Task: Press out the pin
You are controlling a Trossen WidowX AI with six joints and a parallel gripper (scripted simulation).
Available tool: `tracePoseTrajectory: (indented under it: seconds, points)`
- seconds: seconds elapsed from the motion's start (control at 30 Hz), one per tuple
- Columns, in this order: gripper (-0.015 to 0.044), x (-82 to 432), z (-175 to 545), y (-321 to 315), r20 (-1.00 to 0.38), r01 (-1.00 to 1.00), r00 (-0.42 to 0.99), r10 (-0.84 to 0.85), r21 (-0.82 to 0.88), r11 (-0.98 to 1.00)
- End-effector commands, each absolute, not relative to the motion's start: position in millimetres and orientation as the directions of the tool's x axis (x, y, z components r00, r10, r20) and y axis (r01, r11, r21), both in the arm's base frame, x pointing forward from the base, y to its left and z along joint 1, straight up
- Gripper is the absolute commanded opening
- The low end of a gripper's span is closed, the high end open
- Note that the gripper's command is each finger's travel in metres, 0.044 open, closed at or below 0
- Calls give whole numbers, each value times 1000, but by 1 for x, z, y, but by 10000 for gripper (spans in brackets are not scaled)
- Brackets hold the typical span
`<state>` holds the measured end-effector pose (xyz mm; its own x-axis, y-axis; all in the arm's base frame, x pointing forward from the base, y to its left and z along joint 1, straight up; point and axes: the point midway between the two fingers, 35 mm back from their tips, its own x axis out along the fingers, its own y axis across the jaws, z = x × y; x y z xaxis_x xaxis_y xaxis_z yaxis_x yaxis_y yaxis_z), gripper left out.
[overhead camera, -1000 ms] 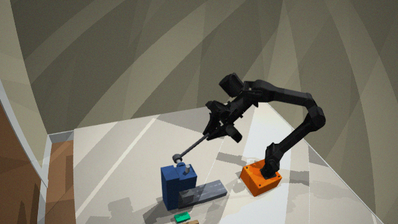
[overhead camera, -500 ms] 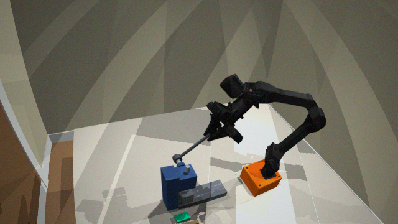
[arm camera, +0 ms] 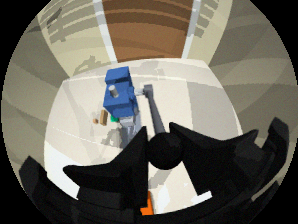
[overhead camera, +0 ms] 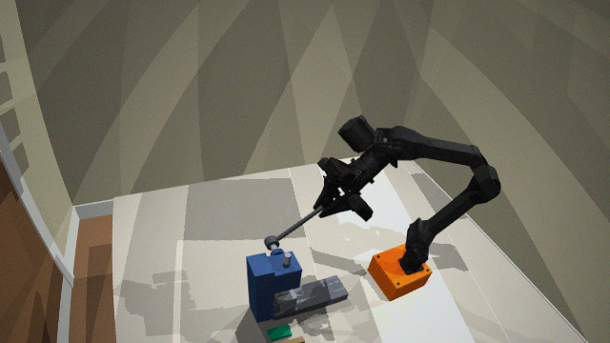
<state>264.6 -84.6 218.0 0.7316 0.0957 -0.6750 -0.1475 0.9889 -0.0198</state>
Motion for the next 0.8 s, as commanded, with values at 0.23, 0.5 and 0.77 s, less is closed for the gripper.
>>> tracePoseTrajectory:
  seconds: [0.23,0.5,0.77]
  points:
    - [0,257,205,-86,-694,-137,714,91,-12,990]
    - [0,256,202,-86,-694,-137,714,91,-12,990]
    - [0,254,198,-86,-694,-137,714,91,-12,990]
